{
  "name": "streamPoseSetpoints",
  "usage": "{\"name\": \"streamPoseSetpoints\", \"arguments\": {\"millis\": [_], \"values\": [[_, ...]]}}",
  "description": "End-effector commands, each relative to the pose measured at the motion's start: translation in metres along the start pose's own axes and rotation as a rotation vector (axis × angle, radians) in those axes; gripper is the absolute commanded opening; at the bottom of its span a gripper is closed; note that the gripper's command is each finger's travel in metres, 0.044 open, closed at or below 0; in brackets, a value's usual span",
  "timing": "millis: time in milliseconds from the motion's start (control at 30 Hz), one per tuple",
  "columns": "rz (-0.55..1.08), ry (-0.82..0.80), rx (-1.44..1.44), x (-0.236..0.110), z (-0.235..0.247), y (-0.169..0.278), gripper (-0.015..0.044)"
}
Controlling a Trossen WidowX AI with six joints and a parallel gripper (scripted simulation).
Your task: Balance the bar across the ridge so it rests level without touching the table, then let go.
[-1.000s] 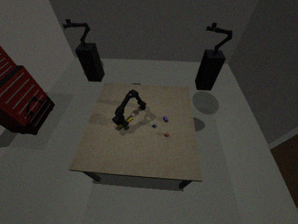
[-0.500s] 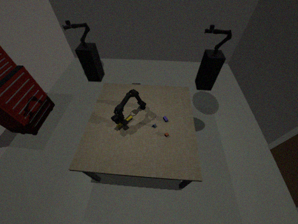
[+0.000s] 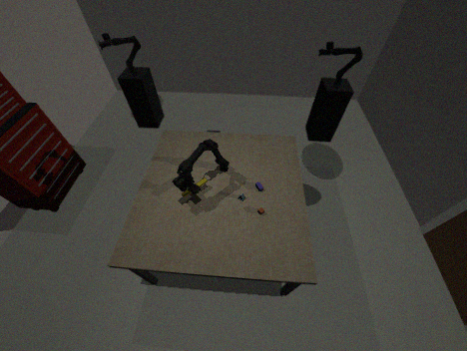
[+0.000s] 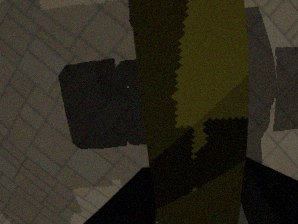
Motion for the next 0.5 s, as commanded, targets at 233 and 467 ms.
{"name": "streamPoseSetpoints", "arguments": {"millis": [233,467], "values": [[-0.016,0.001,-0.005,-0.032,-0.001,0.002,0.0],[-0.016,0.0,0.029,-0.036,0.009,0.005,0.0]]}}
Point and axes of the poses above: the point midway between the two fingers, 35 mm back from their tips, its own x axis out along the fingers, its own z axis across the jaws, y = z × x, the point moved 2 cm from there along -x, back along the fingers, and after that the axes turned 1 degree about -x, right-handed, at the moved point
